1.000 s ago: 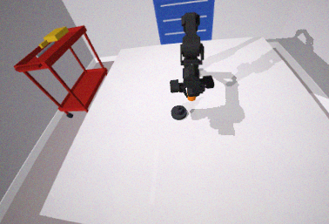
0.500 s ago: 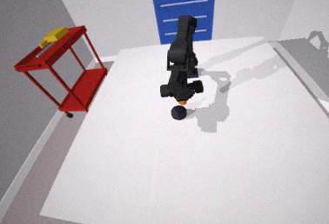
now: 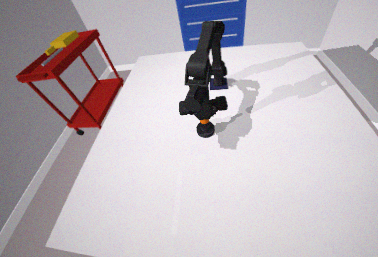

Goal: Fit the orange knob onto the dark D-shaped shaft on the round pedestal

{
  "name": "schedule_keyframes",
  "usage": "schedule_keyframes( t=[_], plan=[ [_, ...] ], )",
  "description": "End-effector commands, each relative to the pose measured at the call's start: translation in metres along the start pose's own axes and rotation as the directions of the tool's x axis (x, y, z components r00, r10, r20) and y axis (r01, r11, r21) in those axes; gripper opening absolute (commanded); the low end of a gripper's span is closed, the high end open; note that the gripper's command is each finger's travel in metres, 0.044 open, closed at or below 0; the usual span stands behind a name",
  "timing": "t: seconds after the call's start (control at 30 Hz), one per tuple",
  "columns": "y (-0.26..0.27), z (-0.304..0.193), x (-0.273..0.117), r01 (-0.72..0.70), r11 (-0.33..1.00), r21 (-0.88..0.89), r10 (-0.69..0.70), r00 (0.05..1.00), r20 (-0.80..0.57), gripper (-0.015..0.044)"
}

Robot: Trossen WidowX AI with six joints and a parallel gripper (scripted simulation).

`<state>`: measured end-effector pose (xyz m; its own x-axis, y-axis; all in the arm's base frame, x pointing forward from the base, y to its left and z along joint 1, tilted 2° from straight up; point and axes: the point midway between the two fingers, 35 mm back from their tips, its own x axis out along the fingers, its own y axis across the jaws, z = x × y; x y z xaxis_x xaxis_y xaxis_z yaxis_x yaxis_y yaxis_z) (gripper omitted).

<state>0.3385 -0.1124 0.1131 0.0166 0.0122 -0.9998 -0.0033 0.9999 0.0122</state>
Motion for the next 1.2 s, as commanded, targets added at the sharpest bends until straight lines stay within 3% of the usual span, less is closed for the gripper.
schedule_keyframes(
  t=[0.0, 1.17],
  plan=[
    [-0.0007, -0.0005, 0.0102, 0.002, 1.000, -0.004, -0.002, 1.000, -0.001, 0.0000],
    [-0.0008, -0.0002, 0.0187, 0.002, 1.000, 0.002, -0.002, 1.000, -0.001, 0.0000]
  ],
)
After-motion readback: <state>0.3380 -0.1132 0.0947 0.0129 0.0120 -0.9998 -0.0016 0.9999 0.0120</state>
